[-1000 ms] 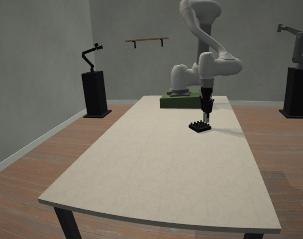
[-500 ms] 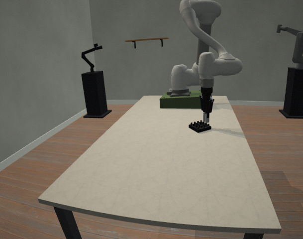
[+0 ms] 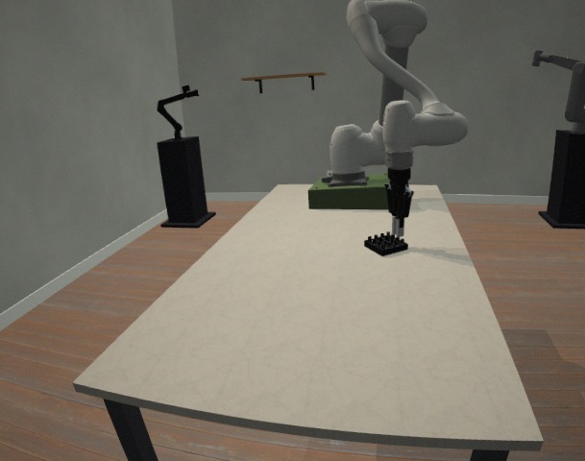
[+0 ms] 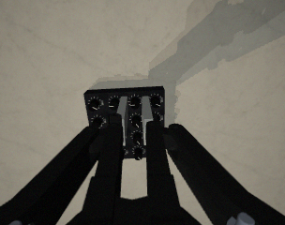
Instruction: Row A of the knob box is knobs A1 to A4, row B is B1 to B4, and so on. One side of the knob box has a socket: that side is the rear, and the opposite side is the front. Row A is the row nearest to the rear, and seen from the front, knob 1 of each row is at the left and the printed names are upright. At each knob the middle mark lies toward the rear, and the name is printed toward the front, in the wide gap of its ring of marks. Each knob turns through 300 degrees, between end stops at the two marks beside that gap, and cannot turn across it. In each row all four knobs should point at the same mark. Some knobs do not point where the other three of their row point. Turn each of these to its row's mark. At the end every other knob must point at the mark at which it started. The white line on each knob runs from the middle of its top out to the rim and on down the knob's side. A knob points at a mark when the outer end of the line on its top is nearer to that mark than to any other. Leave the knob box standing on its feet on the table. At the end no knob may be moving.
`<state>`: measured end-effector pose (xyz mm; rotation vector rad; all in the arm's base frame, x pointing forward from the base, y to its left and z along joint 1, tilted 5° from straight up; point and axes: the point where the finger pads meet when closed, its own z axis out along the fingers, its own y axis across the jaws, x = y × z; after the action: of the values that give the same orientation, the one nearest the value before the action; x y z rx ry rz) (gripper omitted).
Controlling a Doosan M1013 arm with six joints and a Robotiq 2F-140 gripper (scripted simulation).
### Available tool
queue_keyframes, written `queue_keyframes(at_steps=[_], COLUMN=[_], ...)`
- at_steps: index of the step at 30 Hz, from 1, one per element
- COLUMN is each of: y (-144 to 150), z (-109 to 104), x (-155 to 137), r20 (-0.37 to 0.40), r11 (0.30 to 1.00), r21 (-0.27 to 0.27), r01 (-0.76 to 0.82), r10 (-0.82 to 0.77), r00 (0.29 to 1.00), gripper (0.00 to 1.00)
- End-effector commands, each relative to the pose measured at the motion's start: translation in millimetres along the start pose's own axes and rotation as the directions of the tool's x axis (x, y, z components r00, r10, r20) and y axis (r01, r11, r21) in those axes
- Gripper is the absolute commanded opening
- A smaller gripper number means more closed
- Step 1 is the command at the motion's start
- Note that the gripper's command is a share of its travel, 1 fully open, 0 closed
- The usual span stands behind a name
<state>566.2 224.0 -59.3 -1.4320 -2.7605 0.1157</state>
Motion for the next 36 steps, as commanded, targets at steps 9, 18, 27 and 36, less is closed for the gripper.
queue_keyframes(at_steps=[9, 18, 27, 36], y=[0, 0, 0, 0], z=[0, 4, 9, 14], x=[0, 0, 0, 0], r20=[0.0, 0.0, 0.0, 0.0], r11=[1.0, 1.0, 1.0, 1.0], r21=[0.0, 0.0, 0.0, 0.0], r01=[0.0, 0.0, 0.0, 0.0], r10=[0.0, 0.0, 0.0, 0.0], r00=[1.0, 1.0, 1.0, 1.0], gripper=[0.12, 0.12, 0.12, 0.12])
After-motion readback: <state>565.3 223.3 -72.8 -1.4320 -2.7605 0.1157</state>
